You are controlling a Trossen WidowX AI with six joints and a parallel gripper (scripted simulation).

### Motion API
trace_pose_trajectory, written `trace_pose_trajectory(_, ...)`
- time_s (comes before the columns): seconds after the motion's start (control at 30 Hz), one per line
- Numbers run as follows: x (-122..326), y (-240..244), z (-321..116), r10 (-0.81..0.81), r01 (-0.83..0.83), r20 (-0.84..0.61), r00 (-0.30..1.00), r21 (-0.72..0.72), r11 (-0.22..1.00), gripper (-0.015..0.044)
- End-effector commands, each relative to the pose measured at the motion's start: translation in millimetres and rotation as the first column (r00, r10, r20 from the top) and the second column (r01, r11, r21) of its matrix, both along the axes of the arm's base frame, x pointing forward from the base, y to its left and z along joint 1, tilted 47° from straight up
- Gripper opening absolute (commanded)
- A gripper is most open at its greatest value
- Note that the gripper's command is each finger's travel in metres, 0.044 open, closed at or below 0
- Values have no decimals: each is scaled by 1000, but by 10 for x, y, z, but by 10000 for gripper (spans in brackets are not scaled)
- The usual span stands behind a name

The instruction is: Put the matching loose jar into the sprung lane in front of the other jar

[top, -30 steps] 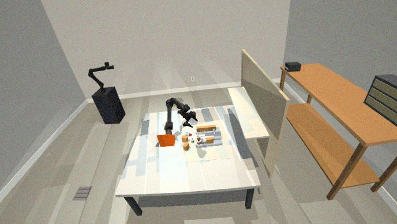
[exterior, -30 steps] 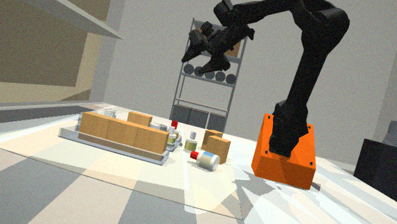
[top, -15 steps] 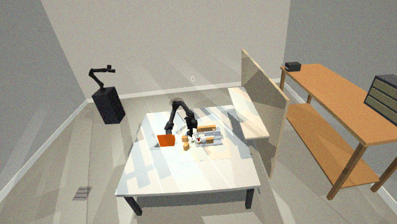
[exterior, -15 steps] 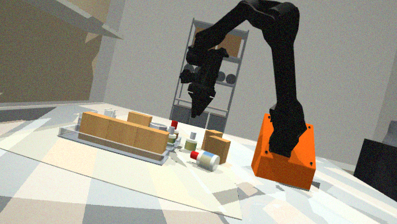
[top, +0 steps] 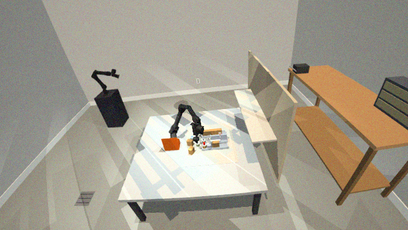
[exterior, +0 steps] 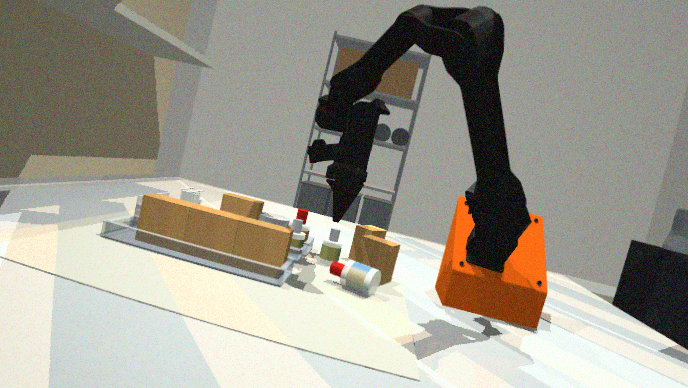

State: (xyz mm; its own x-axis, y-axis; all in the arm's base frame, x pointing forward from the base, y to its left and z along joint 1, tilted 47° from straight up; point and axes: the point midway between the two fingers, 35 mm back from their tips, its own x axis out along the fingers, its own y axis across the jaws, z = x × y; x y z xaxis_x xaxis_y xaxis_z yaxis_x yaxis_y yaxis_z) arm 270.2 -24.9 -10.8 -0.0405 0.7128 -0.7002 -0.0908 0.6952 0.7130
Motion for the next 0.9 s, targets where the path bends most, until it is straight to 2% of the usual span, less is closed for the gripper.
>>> trace_pose_trajectory(0.0, -18, 88, -70, -3, 3, -7, 1000, 7, 1000, 440)
trace_pose_trajectory(0.87, -34, 409, -366, -3, 3, -7, 1000, 8, 1000, 440)
